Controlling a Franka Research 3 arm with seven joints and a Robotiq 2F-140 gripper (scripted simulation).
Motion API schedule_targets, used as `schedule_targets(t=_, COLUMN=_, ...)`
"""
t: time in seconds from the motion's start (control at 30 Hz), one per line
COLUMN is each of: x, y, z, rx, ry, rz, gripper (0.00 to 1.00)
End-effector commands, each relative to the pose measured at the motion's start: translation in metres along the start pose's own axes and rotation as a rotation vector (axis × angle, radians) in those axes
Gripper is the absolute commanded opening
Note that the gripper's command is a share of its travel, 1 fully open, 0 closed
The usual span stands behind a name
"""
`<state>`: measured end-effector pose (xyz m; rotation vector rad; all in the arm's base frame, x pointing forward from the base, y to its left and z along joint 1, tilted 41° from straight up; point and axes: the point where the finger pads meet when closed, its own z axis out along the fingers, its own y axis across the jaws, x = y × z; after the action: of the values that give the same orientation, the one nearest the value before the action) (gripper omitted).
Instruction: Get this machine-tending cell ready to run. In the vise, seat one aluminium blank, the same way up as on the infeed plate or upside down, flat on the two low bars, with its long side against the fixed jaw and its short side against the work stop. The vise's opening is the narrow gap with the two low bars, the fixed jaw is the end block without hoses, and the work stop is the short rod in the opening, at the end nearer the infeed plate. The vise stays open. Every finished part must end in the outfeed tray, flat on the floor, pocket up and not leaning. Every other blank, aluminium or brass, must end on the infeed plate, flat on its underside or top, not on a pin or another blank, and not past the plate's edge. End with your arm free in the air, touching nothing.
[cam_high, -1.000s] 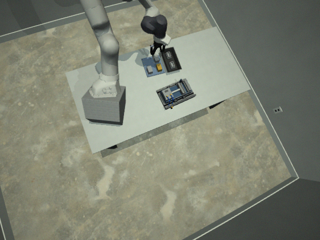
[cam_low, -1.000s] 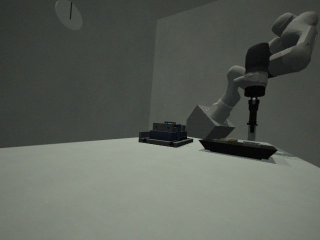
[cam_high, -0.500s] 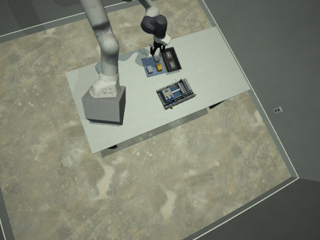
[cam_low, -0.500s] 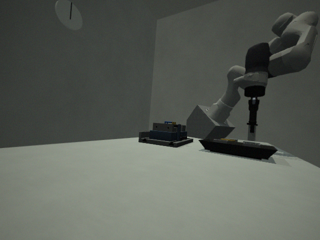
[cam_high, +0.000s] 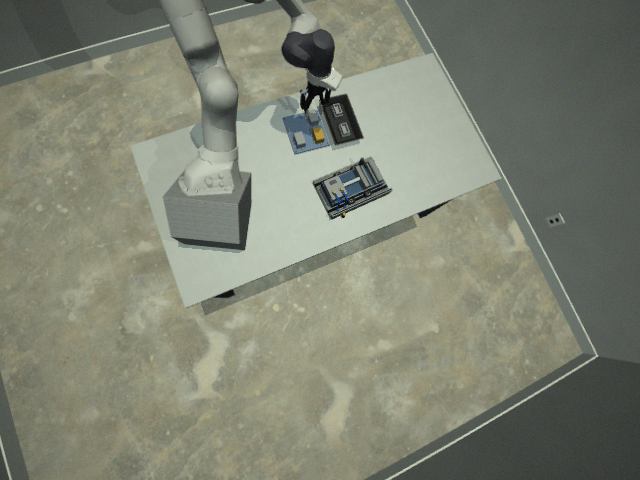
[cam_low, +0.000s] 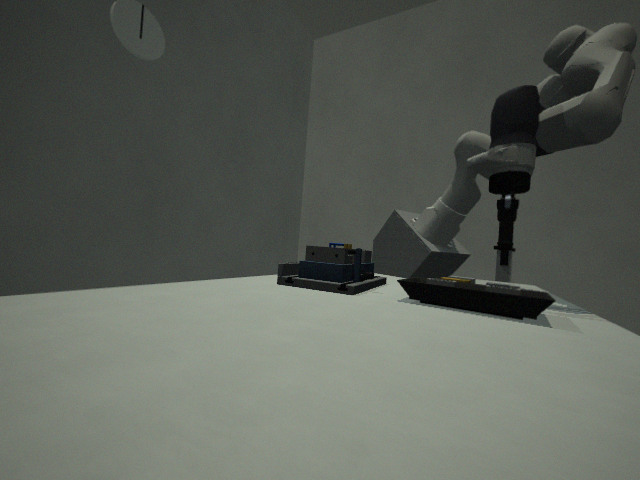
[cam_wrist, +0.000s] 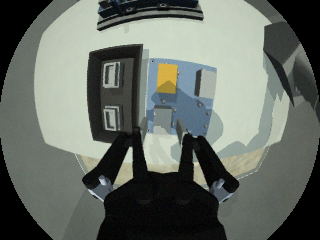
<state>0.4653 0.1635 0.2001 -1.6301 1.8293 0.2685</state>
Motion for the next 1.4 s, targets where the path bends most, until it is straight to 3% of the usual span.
schedule_targets(t=0.0, x=-0.001, y=0.0, z=0.001, rx=0.0, ry=0.0, rz=-0.003, gripper=0.4)
schedule_targets(t=1.37, x=-0.001, y=0.0, z=0.012, rx=0.0, ry=0.0, rz=-0.003, gripper=0.4)
